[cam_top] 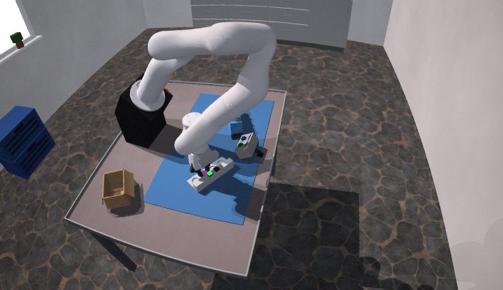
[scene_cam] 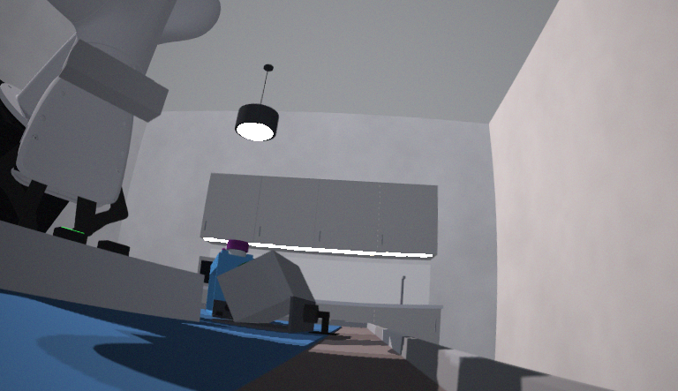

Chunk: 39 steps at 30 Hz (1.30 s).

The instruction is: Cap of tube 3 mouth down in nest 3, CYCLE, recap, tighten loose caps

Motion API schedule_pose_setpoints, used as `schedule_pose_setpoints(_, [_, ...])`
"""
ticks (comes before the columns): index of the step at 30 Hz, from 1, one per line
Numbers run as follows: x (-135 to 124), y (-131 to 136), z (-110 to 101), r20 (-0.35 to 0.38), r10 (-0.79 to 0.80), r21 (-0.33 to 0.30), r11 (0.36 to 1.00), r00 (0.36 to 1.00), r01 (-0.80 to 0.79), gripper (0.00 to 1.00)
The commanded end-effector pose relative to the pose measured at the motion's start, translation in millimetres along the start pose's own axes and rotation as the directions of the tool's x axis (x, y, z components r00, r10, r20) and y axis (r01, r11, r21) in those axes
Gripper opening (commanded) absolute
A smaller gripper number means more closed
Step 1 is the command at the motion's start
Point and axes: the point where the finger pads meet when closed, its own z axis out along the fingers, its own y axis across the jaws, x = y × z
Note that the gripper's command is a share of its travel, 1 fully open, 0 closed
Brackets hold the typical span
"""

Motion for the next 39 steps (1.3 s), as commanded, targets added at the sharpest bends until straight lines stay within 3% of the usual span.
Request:
schedule_pose_setpoints(1, [0.3, 0.1, -13.5, -0.001, 0.0, 0.0, 1.0, 1.0, 0.0, 0.0])
schedule_pose_setpoints(29, [0.4, 0.1, -138.0, -0.001, 0.0, 0.0, 1.0, 1.0, 0.0, 0.0])
schedule_pose_setpoints(36, [0.4, 0.1, -138.0, -0.001, 0.0, 0.0, 1.0, 1.0, 0.0, 0.0])
schedule_pose_setpoints(39, [-10.3, -22.5, -138.0, -0.001, 0.069, 0.0, 0.998, 0.998, -0.069, 0.0])
